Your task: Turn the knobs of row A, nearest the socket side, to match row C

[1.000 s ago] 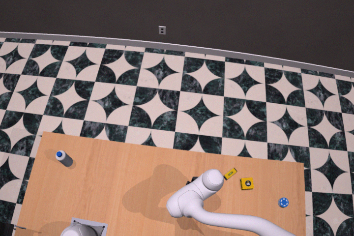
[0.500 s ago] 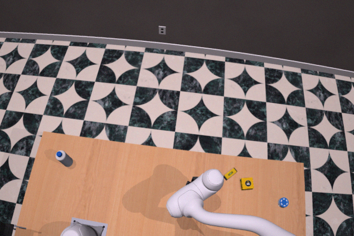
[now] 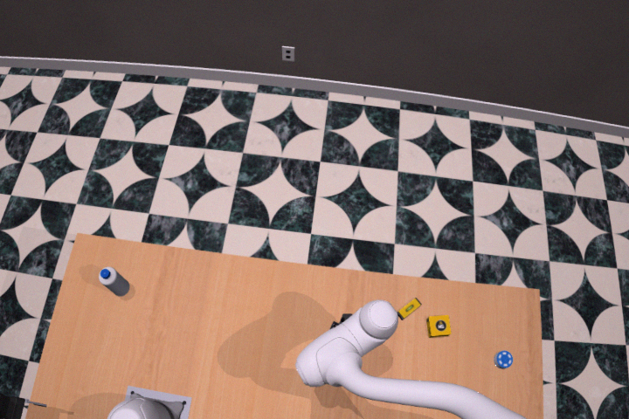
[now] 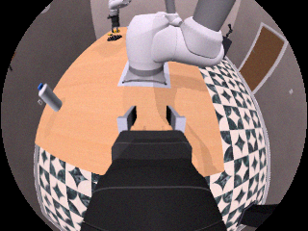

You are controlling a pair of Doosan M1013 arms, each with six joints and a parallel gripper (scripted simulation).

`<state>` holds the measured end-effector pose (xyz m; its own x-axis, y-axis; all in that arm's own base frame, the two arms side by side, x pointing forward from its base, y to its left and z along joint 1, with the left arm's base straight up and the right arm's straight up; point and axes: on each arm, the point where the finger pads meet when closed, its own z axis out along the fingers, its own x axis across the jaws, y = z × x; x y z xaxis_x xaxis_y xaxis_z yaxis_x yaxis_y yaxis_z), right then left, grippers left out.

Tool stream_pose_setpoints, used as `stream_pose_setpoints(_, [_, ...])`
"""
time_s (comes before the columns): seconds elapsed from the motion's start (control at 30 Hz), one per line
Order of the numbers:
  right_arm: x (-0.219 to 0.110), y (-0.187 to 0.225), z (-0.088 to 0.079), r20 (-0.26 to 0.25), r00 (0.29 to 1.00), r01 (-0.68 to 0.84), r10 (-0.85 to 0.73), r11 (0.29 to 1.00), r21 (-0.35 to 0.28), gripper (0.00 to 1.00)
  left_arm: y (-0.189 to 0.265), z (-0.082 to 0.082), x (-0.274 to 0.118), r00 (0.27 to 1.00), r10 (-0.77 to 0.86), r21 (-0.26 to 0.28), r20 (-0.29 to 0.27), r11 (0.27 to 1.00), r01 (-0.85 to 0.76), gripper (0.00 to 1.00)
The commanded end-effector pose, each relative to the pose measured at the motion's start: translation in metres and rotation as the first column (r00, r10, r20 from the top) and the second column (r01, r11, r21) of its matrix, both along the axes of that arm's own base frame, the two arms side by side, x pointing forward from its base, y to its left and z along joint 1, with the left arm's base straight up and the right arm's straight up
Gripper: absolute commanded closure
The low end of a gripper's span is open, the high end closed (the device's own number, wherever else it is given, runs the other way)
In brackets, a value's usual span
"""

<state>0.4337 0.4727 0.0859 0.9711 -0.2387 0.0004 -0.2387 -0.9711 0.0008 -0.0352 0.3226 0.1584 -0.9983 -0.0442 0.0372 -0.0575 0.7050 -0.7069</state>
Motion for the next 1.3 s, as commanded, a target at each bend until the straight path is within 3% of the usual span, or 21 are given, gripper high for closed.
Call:
stream_pose_setpoints(0.0, [0.0, -0.001, 0.001, 0.001, 1.0, 0.0, 0.0, 1.0, 0.002, 0.0, 0.0, 0.0, 0.0, 1.0, 0.0, 0.001, 0.0, 1.0, 0.0, 0.0])
stream_pose_setpoints(1.27, [-0.015, -0.05, 0.0, 0.001, 1.0, 0.0, 0.0, 1.0, 0.002, 0.0, 0.0, 0.0, 0.0, 1.0, 0.0, 0.001, 0.0, 1.0, 0.0, 0.0])
